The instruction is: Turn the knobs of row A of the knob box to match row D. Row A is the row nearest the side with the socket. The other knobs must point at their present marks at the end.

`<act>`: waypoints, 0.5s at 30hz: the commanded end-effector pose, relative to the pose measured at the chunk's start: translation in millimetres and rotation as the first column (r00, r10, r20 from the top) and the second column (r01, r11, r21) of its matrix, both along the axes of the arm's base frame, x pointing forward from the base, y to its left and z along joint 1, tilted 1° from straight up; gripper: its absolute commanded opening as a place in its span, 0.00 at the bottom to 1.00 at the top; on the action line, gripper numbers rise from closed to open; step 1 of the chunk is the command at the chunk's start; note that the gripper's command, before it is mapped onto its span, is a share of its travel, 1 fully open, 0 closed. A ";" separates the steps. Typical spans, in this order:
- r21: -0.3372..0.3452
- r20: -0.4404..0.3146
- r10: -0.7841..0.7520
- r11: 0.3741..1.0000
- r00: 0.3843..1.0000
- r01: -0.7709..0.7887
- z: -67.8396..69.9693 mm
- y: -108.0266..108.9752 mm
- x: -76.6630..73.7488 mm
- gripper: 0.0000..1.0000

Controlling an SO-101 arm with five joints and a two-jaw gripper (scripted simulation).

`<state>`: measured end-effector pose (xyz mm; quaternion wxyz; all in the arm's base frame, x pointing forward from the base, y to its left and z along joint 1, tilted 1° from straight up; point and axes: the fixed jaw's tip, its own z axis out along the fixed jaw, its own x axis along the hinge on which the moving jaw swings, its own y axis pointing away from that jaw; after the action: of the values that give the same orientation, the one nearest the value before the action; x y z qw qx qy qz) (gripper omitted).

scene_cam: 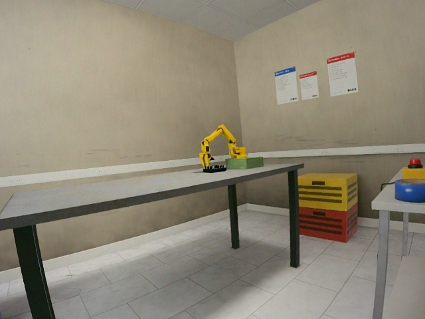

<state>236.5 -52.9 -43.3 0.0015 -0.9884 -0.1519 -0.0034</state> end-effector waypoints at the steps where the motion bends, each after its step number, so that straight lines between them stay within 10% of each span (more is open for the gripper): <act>1: -0.003 -0.015 -0.067 0.998 0.998 0.067 -3.5 -0.7 -3.4 0.01; 15: -0.005 -0.015 -0.273 0.962 0.962 0.273 -3.5 -0.8 -4.6 0.01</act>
<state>235.1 -52.9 -43.3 0.0020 -0.9994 -0.0337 -0.0037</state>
